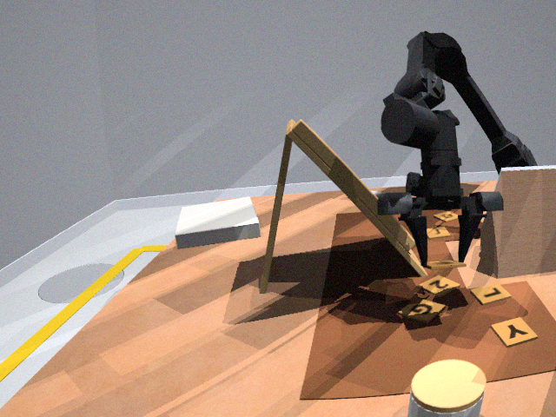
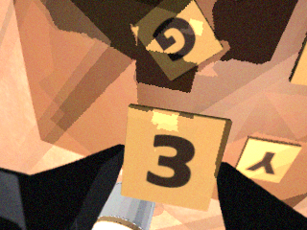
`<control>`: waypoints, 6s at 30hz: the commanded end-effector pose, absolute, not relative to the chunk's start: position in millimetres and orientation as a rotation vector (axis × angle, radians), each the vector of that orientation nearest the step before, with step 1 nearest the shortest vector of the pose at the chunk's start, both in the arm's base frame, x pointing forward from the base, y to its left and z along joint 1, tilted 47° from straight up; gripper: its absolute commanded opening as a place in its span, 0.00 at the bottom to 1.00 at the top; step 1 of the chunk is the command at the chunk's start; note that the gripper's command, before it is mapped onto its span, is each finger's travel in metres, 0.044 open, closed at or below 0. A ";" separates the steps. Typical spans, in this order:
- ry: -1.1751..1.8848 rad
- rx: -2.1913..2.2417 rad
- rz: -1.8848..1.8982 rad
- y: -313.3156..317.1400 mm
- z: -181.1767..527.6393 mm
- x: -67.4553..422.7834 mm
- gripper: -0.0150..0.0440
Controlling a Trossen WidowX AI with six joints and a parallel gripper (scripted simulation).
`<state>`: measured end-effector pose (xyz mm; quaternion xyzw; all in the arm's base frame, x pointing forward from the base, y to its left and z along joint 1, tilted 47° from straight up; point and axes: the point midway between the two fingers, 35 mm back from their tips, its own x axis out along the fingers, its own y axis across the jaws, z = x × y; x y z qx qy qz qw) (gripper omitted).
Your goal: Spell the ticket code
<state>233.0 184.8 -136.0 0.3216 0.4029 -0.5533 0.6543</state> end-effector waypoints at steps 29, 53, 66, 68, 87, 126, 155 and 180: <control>1.220 0.583 -0.613 228.0 -43.4 301.8 0.25; 1.089 0.276 0.009 234.9 79.0 349.2 0.25; 0.933 0.088 0.102 185.6 136.1 371.1 0.25; 0.910 0.054 0.105 172.7 143.8 374.5 0.25; 0.723 -0.314 0.081 62.4 204.7 386.8 0.25; 0.664 -0.839 -0.116 -106.2 254.9 359.6 0.25; 0.662 -0.847 -0.114 -112.0 247.5 372.2 0.25; 0.662 -0.847 -0.114 -112.0 247.5 372.2 0.25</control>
